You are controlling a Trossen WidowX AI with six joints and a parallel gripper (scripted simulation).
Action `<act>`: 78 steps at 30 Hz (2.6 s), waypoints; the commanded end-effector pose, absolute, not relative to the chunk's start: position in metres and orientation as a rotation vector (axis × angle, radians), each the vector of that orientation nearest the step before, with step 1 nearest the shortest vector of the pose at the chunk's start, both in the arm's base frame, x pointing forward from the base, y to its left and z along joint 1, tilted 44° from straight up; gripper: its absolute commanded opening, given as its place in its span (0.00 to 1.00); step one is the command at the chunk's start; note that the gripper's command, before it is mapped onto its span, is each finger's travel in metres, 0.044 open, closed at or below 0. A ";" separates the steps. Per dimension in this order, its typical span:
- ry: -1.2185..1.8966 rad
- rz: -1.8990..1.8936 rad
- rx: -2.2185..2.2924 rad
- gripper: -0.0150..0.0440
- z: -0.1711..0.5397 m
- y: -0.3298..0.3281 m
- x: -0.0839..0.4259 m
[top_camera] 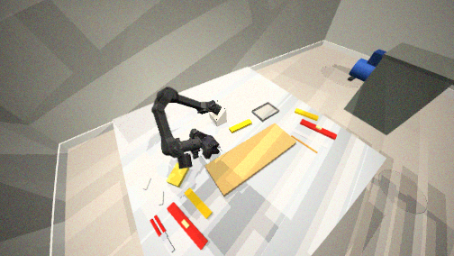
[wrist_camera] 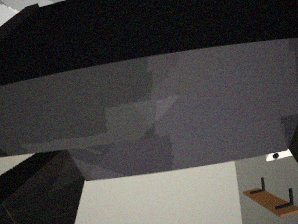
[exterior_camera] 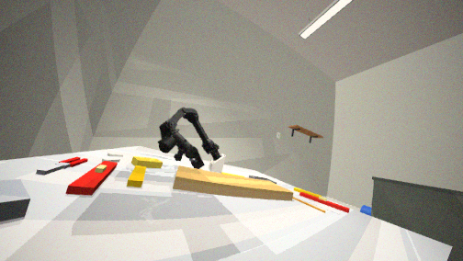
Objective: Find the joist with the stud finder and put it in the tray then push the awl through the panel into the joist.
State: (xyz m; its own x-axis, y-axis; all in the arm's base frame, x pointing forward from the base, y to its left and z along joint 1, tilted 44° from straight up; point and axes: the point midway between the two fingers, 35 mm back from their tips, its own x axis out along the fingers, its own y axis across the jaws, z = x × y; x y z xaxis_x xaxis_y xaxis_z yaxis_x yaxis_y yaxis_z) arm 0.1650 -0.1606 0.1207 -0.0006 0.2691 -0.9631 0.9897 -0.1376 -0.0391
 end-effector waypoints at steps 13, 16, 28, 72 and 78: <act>1.359 -1.186 1.503 0.74 0.117 -0.162 0.163; 1.359 -1.186 1.503 0.88 0.117 -0.162 0.163; 1.359 -1.186 1.503 0.90 0.117 -0.162 0.163; 1.353 -1.192 1.507 0.90 0.118 -0.172 0.162; 1.353 -1.192 1.507 0.90 0.118 -0.172 0.162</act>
